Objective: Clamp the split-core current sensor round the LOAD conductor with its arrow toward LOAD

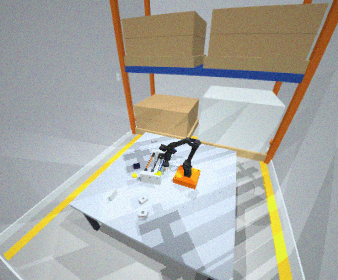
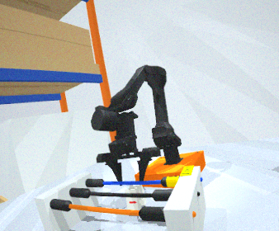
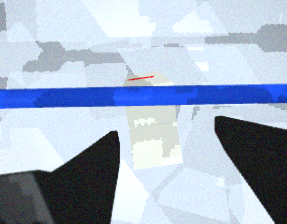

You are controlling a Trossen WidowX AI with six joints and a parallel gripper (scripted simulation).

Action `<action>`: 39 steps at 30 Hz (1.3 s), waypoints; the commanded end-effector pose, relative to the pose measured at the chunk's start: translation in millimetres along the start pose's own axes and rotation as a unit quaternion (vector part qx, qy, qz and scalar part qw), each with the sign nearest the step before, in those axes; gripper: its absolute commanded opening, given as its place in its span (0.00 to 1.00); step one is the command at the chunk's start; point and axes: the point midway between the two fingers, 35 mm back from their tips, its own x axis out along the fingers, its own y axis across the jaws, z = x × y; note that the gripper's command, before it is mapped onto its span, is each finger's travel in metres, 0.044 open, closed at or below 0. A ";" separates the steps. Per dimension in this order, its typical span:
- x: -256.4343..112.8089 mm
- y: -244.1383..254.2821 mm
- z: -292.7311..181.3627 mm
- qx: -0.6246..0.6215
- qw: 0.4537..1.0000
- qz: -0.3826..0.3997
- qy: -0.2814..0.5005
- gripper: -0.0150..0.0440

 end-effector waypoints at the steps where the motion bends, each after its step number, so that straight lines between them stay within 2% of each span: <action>1: 9.4 2.4 -4.6 0.000 1.000 0.004 0.005 0.75; 8: 11.7 2.5 -5.0 0.000 1.000 0.004 0.005 0.75; 10: 8.5 0.8 -1.6 -0.001 1.000 0.001 0.001 0.66; 29: 8.5 0.8 -1.6 -0.001 1.000 0.001 0.001 0.45; 33: 5.9 2.5 -3.3 0.000 1.000 0.004 0.005 0.27; 34: 5.9 2.5 -3.3 0.000 1.000 0.004 0.005 0.25; 39: 2.5 2.7 -12.0 0.000 1.000 0.004 0.006 0.25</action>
